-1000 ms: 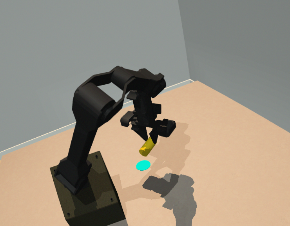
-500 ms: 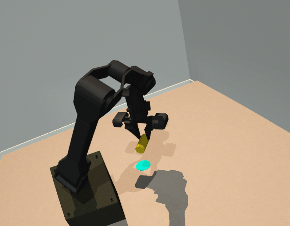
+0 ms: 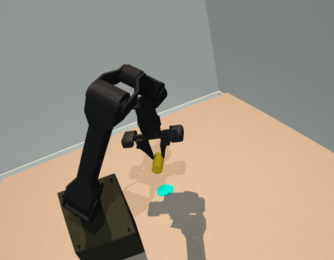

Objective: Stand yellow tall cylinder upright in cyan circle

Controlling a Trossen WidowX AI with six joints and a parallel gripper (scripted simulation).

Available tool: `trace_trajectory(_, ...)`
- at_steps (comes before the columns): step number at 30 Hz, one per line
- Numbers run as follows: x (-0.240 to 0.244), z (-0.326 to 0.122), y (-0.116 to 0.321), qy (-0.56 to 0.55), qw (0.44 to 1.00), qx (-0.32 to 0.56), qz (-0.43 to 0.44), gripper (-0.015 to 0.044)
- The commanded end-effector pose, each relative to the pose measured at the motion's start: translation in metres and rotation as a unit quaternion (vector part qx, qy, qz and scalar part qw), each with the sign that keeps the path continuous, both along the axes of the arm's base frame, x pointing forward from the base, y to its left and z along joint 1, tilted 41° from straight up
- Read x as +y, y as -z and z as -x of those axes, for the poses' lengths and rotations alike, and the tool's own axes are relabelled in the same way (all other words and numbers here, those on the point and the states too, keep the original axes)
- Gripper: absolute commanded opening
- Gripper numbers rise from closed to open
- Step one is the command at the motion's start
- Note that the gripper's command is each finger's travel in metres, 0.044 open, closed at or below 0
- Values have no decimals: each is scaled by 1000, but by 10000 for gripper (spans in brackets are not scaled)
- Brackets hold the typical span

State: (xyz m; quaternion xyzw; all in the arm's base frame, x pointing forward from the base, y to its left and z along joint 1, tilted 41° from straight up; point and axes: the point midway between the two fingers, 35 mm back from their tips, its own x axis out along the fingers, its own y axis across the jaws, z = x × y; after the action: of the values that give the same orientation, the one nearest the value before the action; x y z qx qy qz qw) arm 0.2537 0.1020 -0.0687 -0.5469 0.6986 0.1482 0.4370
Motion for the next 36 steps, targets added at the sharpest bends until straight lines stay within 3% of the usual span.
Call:
trace_trajectory(1,5,5,5,-21,1000,19,3,105)
trace_trajectory(36,-4,15,28,-1,994,59,-94,105)
